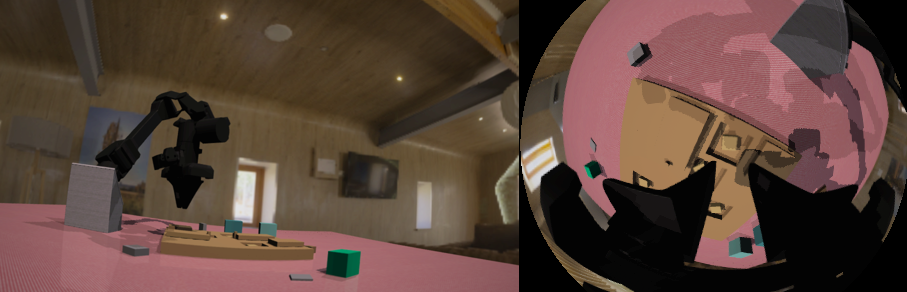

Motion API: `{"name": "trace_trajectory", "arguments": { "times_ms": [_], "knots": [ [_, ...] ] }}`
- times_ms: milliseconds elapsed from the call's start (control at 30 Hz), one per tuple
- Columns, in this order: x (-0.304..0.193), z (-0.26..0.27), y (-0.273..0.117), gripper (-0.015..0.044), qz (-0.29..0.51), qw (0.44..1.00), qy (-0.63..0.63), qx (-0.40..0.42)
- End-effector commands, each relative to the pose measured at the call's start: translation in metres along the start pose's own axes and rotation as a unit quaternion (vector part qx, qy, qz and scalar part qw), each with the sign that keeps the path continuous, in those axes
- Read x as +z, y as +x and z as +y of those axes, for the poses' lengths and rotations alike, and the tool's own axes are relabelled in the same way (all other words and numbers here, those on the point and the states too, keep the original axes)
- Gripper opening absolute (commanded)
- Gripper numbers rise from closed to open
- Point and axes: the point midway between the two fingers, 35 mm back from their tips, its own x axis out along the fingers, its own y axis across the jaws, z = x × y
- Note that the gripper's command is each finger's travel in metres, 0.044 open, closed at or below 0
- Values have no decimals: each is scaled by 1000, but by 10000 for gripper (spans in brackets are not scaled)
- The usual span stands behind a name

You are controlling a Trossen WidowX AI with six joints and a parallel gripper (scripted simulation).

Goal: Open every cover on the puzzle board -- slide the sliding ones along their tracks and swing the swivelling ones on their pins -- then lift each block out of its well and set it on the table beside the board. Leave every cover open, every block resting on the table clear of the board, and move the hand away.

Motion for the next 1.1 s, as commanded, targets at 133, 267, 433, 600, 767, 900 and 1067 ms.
{"name": "trace_trajectory", "arguments": {
  "times_ms": [133, 267, 433, 600, 767, 900, 1067],
  "knots": [
    [0, 0, 13, 144, -2, 1000, 5, 0],
    [0, -1, 23, 144, -1, 1000, 5, 0],
    [1, -2, 34, 144, -1, 1000, 5, -1],
    [1, -2, 35, 144, -1, 1000, 4, -1],
    [1, -2, 35, 144, -1, 1000, 4, -1],
    [1, -2, 35, 144, -1, 1000, 4, -1],
    [1, -2, 35, 144, -1, 1000, 4, -1]
  ]
}}
